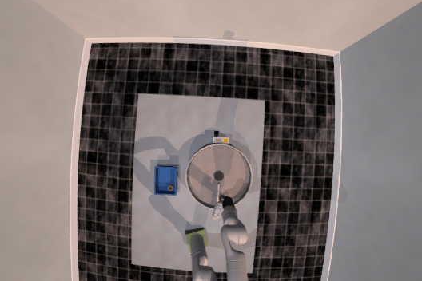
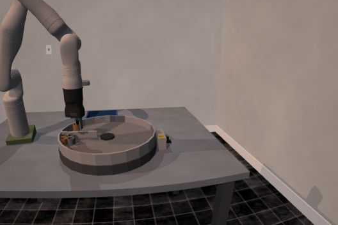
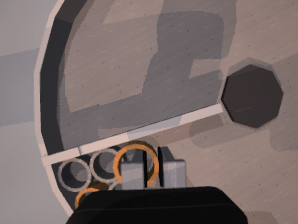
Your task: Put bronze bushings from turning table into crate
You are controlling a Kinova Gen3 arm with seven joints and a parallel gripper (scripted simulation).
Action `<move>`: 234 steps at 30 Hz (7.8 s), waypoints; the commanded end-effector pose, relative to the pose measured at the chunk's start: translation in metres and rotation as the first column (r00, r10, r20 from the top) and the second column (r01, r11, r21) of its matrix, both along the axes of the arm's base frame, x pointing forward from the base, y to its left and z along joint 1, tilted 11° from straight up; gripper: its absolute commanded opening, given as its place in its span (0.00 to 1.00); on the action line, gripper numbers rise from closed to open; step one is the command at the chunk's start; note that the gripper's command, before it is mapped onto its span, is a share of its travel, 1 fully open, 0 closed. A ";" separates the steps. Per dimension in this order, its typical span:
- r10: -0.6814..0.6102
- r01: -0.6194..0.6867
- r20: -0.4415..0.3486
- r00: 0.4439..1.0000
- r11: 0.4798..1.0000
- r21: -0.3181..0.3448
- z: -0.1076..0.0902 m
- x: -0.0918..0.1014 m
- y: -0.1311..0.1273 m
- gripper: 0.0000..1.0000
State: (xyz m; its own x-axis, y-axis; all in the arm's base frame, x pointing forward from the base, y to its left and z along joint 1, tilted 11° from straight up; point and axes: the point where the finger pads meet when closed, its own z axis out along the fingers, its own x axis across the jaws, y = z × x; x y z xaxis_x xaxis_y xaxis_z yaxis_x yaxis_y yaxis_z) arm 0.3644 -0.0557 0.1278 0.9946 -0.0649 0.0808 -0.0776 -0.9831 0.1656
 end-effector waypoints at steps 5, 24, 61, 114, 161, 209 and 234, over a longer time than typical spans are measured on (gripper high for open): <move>0.001 -0.001 0.014 1.000 1.000 0.000 0.016 0.002 0.003 0.00; 0.001 -0.001 0.014 1.000 1.000 0.000 0.036 0.001 0.006 0.00; 0.001 -0.001 0.014 1.000 1.000 0.000 0.017 0.016 0.123 0.00; 0.000 0.000 0.018 1.000 1.000 0.001 -0.010 0.040 0.298 0.00; 0.001 -0.001 0.016 1.000 1.000 0.002 -0.071 0.051 0.348 0.00; 0.001 -0.001 0.015 1.000 1.000 0.002 -0.114 0.054 0.342 0.00; 0.001 -0.001 0.015 1.000 1.000 0.002 -0.122 0.055 0.340 0.00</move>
